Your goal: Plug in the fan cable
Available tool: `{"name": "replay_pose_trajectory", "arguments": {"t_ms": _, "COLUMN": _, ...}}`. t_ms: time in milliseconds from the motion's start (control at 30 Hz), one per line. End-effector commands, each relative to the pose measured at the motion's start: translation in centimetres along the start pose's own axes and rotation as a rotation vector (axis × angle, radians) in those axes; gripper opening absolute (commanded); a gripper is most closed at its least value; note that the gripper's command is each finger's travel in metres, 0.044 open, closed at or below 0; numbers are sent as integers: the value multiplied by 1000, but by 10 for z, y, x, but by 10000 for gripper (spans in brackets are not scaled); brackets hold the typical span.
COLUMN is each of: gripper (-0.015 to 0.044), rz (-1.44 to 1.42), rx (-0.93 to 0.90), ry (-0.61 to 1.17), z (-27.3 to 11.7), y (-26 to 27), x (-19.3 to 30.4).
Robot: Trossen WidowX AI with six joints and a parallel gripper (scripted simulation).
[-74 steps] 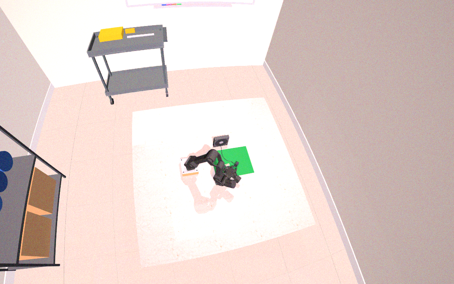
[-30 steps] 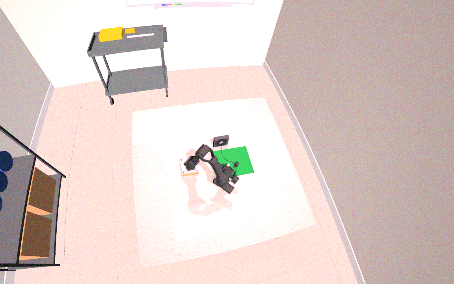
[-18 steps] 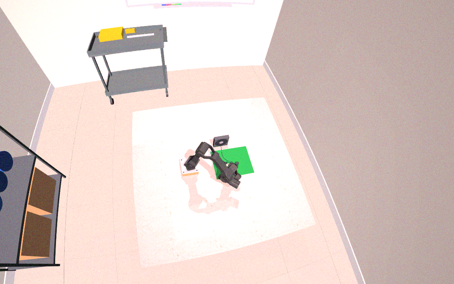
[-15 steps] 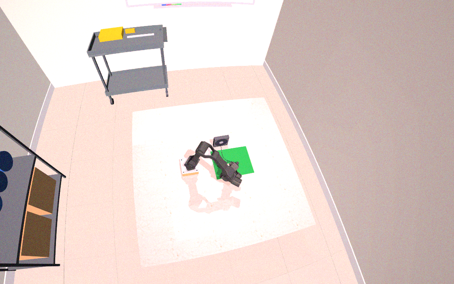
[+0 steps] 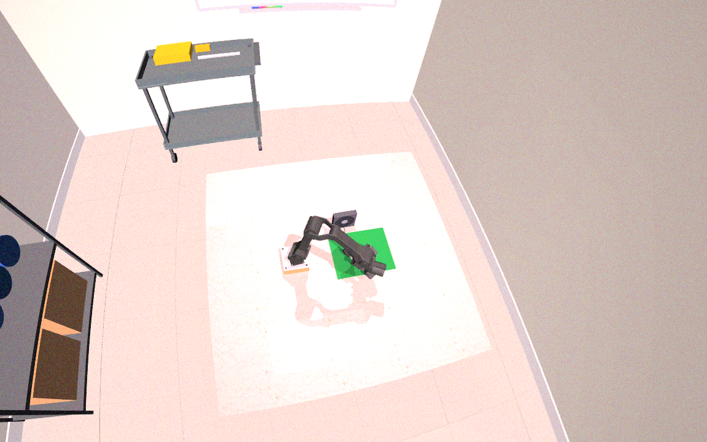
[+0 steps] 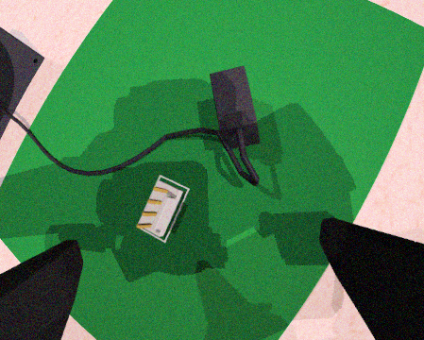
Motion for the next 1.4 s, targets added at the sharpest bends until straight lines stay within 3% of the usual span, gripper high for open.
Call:
{"name": "replay_pose_trajectory", "arguments": {"t_ms": 0, "gripper": 440, "rz": 16, "rx": 63, "ry": 68, "z": -8, "y": 8, "x": -11}}
{"name": "replay_pose_trajectory", "arguments": {"t_ms": 667, "gripper": 440, "rz": 87, "rx": 403, "ry": 325, "z": -39, "y": 51, "x": -51}}
{"name": "replay_pose_trajectory", "arguments": {"t_ms": 933, "gripper": 440, "rz": 96, "rx": 380, "ry": 322, "z": -34, "y": 48, "x": -50}}
{"name": "replay_pose_trajectory", "arguments": {"t_ms": 1367, "gripper": 440, "rz": 1193, "rx": 536, "ry": 69, "z": -38, "y": 61, "x": -88}}
Point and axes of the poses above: the point midway between the two fingers, 35 mm back from their tips, its own z axis out along the fingers, its own y axis across the jaws, x = y × z, the point moved 9 cm from there along -z, back along the fingers, and after that the axes turned 15 degrees about z, right-handed, at the moved point
